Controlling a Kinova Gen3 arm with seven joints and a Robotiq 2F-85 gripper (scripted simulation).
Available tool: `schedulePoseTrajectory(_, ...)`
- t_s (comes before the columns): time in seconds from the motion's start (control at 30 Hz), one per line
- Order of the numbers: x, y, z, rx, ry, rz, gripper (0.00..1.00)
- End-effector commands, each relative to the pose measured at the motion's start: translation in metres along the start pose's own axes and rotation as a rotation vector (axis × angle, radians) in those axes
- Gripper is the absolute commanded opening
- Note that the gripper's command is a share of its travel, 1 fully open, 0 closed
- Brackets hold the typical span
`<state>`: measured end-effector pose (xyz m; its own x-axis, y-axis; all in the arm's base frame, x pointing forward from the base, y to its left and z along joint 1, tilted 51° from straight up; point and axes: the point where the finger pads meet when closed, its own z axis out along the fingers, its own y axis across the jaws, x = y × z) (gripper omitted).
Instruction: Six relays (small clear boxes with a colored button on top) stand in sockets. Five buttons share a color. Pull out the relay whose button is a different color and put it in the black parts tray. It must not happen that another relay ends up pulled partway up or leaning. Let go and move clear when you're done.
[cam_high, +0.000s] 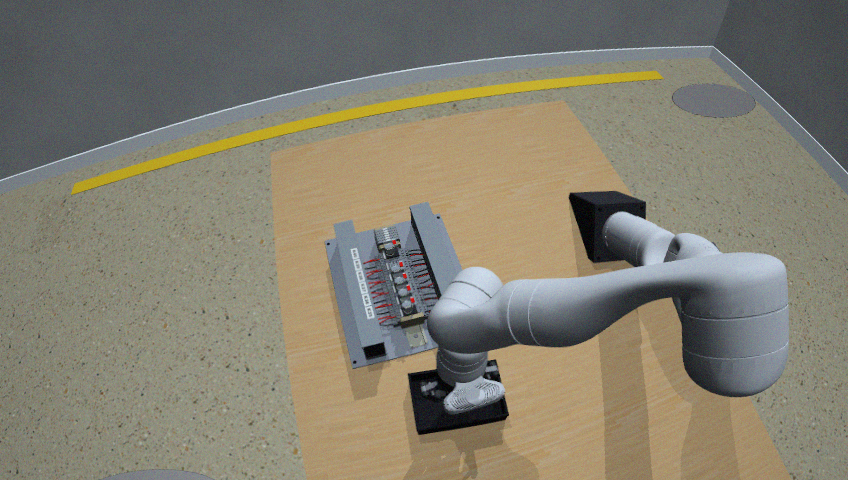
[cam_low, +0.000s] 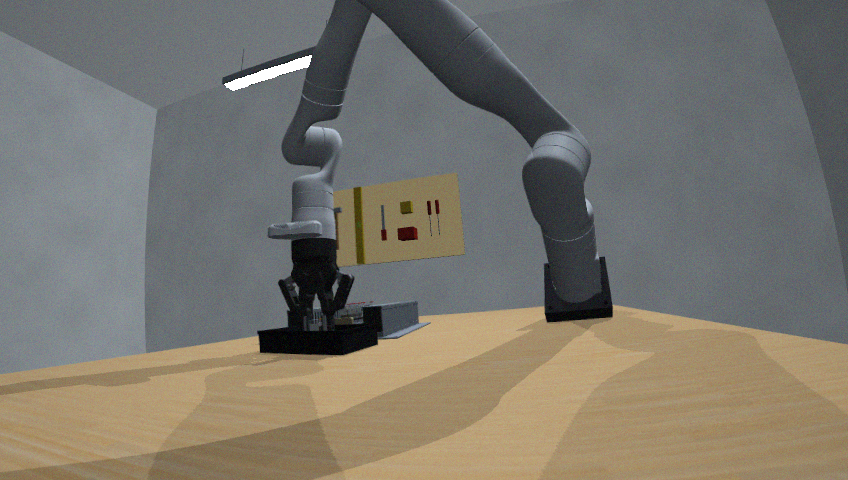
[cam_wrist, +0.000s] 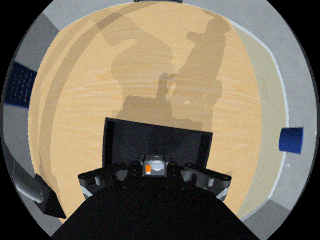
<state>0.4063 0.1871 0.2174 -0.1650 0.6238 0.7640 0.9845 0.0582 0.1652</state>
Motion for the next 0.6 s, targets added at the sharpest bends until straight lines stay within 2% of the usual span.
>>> schedulePoseTrajectory(0.0, -0.0003, 0.0004, -0.0006, -0.002, -0.001, 0.0, 0.0)
schedulePoseTrajectory(0.5, -0.0003, 0.0004, -0.0006, -0.002, -0.001, 0.0, 0.0)
schedulePoseTrajectory(0.53, -0.0003, 0.0004, -0.0006, -0.002, -0.001, 0.0, 0.61)
schedulePoseTrajectory(0.57, -0.0003, 0.0004, -0.0006, -0.002, -0.001, 0.0, 0.61)
